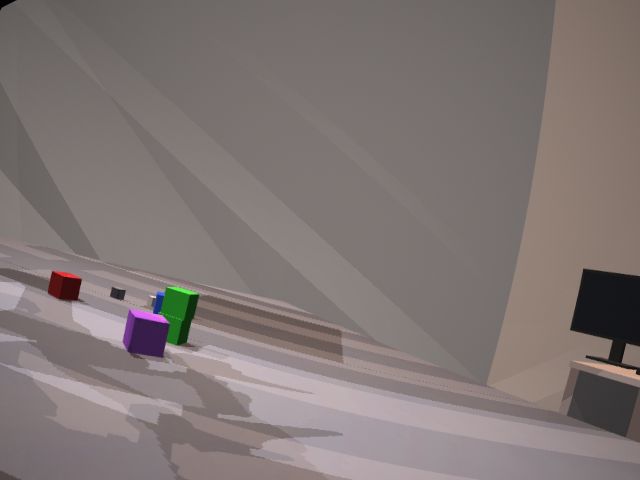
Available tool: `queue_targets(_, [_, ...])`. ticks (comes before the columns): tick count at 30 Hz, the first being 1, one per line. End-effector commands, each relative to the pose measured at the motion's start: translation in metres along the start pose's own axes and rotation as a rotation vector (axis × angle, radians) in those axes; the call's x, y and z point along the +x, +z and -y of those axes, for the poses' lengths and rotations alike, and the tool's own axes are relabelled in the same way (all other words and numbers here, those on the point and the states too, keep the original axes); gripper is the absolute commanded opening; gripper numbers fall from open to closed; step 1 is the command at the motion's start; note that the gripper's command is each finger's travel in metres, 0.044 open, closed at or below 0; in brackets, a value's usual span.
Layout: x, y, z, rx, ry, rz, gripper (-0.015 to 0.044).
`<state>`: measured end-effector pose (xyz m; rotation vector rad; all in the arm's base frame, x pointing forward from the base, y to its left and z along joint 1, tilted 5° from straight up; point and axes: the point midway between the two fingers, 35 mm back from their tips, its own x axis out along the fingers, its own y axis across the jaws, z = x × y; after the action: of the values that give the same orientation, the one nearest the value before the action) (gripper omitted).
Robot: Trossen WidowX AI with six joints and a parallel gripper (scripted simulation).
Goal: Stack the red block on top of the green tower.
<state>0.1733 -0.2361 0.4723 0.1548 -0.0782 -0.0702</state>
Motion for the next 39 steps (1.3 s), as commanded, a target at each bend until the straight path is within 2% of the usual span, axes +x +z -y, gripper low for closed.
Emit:
queue_targets(1, [0.001,-0.001,0.0,0.003,0.001,0.0,0.0426])
queue_targets(2, [0.004,-0.002,0.0,0.011,0.003,0.001,0.044])
queue_targets(11, [0.054,-0.041,-0.001,0.142,0.031,-0.03,0.044])
queue_targets(23, [0.114,-0.112,-0.03,0.212,0.052,-0.173,0.044])
queue_targets(32, [0.145,-0.182,-0.068,0.251,0.066,-0.378,0.044])
queue_targets(39, [0.153,-0.24,-0.105,0.225,0.087,-0.575,0.044])
